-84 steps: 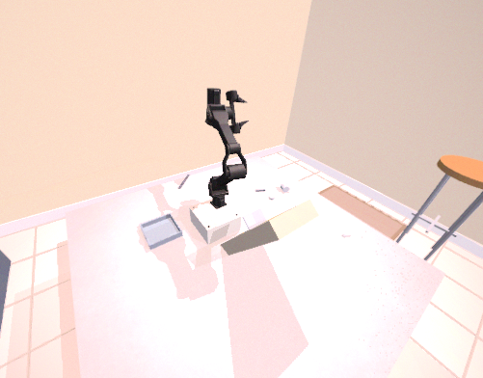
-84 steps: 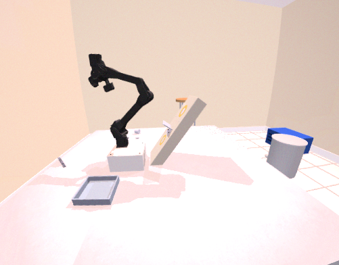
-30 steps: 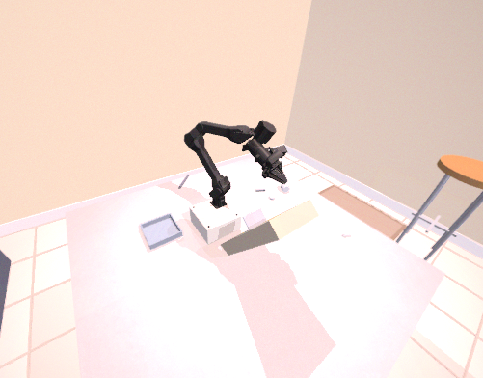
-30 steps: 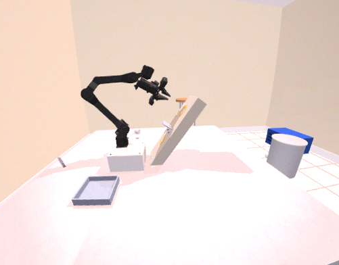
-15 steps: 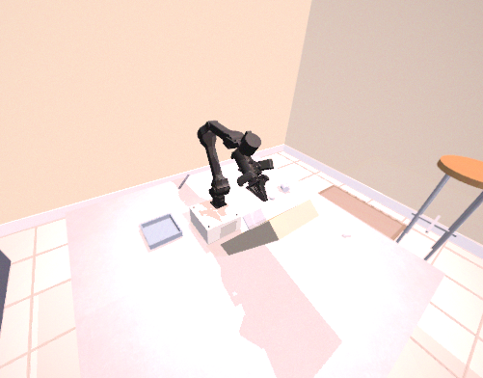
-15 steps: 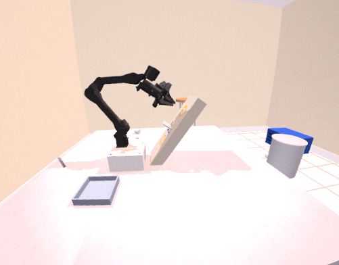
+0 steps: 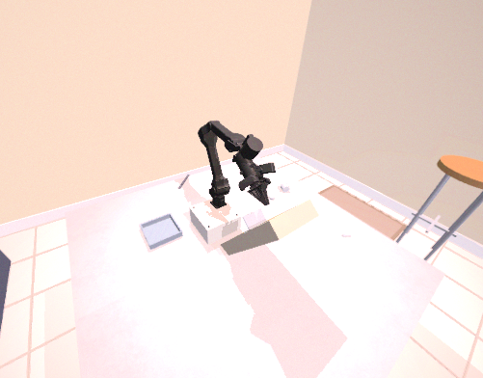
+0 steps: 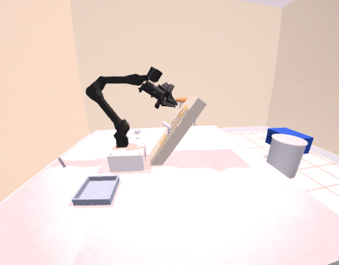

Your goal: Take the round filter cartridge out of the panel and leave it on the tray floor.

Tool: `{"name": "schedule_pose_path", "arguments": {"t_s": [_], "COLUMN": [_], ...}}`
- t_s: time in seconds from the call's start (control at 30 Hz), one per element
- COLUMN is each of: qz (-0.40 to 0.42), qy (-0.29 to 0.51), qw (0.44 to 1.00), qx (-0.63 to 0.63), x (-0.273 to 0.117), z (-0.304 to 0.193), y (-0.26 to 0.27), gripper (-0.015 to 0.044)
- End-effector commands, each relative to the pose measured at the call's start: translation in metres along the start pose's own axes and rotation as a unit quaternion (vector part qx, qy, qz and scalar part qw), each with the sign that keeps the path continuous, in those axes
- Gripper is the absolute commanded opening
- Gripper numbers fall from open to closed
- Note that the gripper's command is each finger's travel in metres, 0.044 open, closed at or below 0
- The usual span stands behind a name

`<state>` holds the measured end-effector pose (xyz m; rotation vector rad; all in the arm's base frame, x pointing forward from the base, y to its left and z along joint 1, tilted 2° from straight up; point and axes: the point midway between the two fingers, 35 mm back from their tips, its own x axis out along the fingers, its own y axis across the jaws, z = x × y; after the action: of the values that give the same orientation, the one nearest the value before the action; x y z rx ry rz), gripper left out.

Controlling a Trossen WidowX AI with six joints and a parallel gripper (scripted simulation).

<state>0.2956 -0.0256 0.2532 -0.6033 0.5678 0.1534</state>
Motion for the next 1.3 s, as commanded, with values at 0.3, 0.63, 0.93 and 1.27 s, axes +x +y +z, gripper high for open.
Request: {"name": "schedule_pose_path", "arguments": {"t_s": [0.3, 0.63, 0.93, 1.27], "qz": [0.003, 0.003, 0.003, 0.003], "qy": [0.002, 0.002, 0.002, 0.002], "qw": [1.0, 1.0, 1.0, 1.0], "qx": [0.002, 0.002, 0.002, 0.002], "x": [0.023, 0.039, 0.042, 0.042], "z": [-0.002, -0.002, -0.004, -0.004], "y": [0.002, 0.002, 0.003, 0.003], "gripper": [0.011, 0.011, 0.011, 0.011]}}
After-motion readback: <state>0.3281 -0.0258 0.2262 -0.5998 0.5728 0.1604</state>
